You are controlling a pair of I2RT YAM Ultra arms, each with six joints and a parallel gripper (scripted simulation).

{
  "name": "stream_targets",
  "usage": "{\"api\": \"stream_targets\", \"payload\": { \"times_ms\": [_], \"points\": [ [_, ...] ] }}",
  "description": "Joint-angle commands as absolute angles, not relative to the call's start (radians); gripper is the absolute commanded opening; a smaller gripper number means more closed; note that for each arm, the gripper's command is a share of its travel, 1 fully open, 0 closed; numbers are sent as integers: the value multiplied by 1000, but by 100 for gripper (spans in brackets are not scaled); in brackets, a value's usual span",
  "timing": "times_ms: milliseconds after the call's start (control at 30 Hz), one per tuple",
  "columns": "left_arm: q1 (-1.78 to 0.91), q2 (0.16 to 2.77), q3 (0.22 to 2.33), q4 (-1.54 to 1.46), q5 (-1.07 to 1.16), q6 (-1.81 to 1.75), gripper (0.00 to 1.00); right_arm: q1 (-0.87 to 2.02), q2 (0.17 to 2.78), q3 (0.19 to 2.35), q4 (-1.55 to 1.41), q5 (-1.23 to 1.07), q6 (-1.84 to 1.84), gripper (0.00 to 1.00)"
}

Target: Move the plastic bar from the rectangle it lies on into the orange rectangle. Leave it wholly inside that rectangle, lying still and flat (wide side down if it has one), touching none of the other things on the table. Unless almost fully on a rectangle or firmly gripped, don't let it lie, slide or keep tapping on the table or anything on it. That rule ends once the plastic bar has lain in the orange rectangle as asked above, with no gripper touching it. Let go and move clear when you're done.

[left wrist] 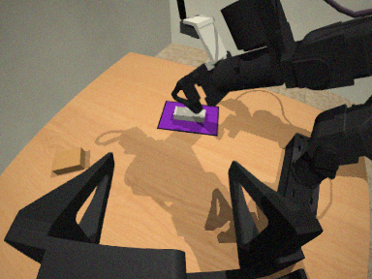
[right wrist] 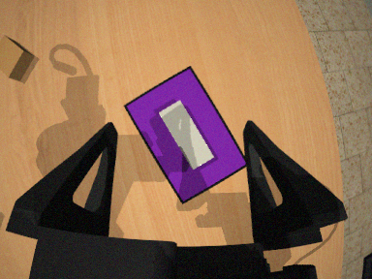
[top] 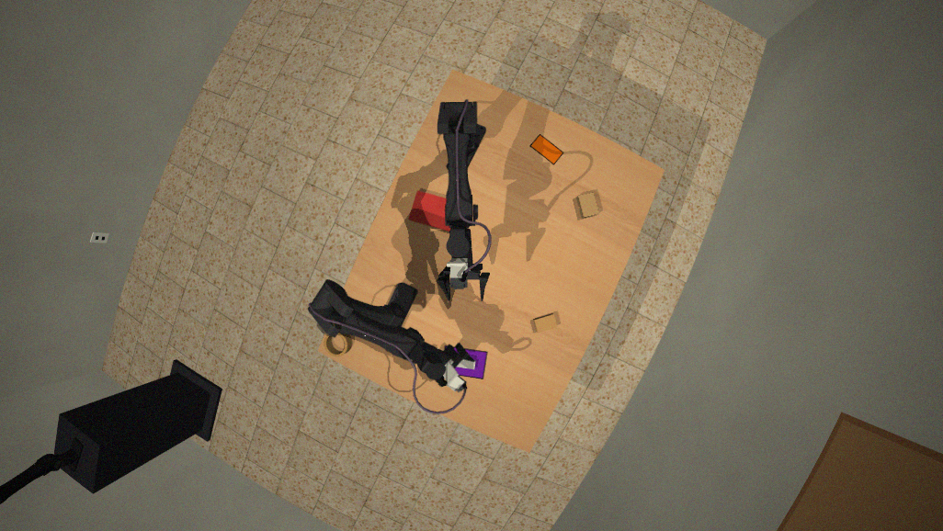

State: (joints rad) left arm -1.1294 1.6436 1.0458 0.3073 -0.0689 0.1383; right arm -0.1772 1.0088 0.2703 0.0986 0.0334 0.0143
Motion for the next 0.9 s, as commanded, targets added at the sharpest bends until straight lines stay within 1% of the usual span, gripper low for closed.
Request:
{"api": "stream_targets", "payload": {
  "times_ms": [0, 467, 600, 633, 867],
  "points": [
    [-1129, 1631, 1088, 321, -58, 146, 100, -188, 1022, 263, 120, 22, 3, 100],
    [-1129, 1631, 1088, 321, -58, 146, 100, -182, 1014, 271, 122, 22, 2, 100],
    [-1129, 1631, 1088, 321, -58, 146, 100, -197, 1026, 273, 92, -33, -84, 55],
    [-1129, 1631, 1088, 321, -58, 146, 100, -206, 1032, 282, 86, -54, -125, 53],
    [-1129, 1631, 1088, 321, -58, 146, 100, -380, 1122, 297, 36, -252, -467, 53]
  ]
}}
